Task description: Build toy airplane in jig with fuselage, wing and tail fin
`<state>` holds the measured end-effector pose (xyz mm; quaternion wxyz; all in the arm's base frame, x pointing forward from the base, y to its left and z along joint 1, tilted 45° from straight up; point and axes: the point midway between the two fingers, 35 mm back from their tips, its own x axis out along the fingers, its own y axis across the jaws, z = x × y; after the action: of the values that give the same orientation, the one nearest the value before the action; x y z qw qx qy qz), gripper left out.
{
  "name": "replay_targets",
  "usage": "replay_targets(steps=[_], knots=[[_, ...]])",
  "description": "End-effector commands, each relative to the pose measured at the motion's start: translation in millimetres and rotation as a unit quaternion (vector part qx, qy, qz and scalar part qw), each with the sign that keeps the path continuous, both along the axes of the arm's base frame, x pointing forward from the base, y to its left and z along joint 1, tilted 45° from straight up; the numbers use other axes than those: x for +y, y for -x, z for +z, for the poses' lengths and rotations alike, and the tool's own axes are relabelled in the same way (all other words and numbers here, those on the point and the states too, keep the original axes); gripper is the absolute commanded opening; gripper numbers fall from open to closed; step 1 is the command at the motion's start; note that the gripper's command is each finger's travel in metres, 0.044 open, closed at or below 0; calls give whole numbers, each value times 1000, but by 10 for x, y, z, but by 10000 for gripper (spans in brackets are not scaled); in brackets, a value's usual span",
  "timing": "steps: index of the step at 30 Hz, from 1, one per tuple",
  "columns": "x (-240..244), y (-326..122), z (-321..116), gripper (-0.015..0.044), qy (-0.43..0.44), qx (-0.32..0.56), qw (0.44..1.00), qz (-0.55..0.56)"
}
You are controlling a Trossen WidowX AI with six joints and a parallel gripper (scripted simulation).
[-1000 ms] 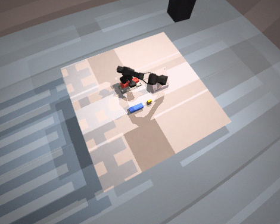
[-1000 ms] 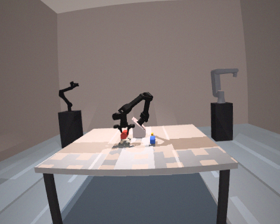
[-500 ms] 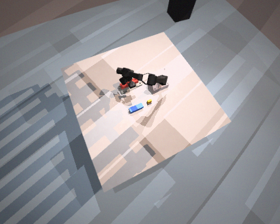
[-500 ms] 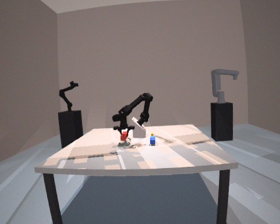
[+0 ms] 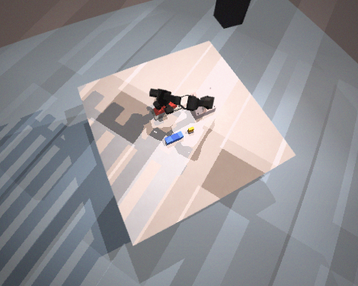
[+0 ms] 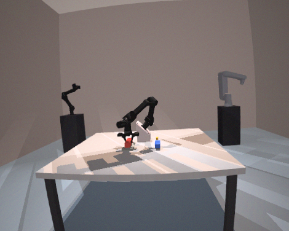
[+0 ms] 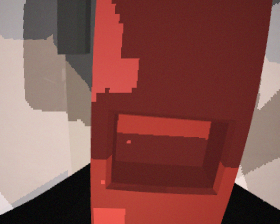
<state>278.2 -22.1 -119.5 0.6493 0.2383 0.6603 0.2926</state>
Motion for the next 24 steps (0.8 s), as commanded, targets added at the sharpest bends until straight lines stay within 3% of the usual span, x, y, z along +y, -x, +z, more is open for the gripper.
replay_targets(steps=[1,6,11,24], knots=[[4,5,-4,195,-2,1,1000,-6],[5,2,-3,161,0,0,1000,0],[5,2,-3,30,0,0,1000,0],[5,2,-3,371,0,0,1000,0]])
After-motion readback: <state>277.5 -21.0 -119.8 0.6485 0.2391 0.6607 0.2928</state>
